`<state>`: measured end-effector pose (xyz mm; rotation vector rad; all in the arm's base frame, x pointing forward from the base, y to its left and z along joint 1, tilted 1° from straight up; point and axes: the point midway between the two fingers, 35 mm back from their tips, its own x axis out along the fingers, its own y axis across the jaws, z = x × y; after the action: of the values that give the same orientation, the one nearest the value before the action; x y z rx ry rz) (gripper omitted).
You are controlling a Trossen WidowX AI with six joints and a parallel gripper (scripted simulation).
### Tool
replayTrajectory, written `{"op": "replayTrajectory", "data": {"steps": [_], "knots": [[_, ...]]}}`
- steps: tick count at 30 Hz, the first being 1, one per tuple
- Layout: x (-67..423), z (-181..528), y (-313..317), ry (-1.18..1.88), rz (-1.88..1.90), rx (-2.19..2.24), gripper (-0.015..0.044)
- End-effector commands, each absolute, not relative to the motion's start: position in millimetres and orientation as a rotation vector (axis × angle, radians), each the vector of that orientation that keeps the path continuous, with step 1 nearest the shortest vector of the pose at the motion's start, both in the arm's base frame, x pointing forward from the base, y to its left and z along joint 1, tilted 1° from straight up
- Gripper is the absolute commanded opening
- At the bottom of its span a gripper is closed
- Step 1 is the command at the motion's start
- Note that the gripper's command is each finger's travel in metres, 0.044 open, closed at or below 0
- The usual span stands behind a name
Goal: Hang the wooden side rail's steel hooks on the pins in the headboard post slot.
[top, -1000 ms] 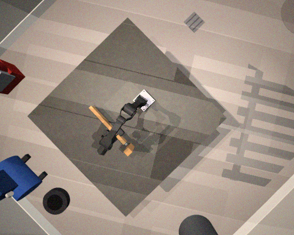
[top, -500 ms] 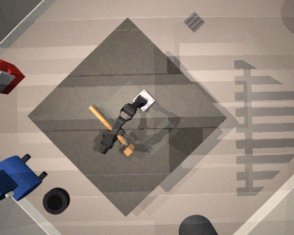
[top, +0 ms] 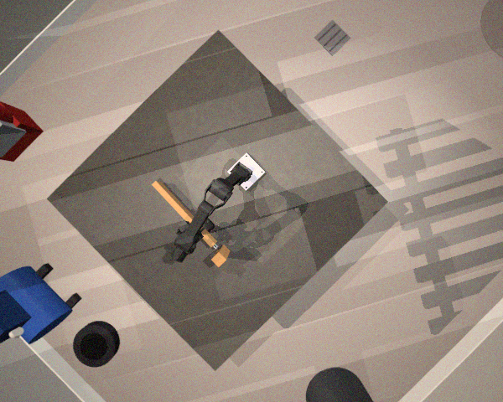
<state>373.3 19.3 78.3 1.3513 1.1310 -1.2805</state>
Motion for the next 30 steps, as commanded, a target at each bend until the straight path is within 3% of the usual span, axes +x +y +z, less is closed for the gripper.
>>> {"op": "replayTrajectory", "data": {"steps": [1,26,30], "knots": [[372.5,69.3,18.8,1.132,-1.292,1.346,0.044],[371.1,35.2,19.3,1.132,-1.292,1.346,0.044],[371.1,35.2,19.3,1.132,-1.292,1.346,0.0335]]}}
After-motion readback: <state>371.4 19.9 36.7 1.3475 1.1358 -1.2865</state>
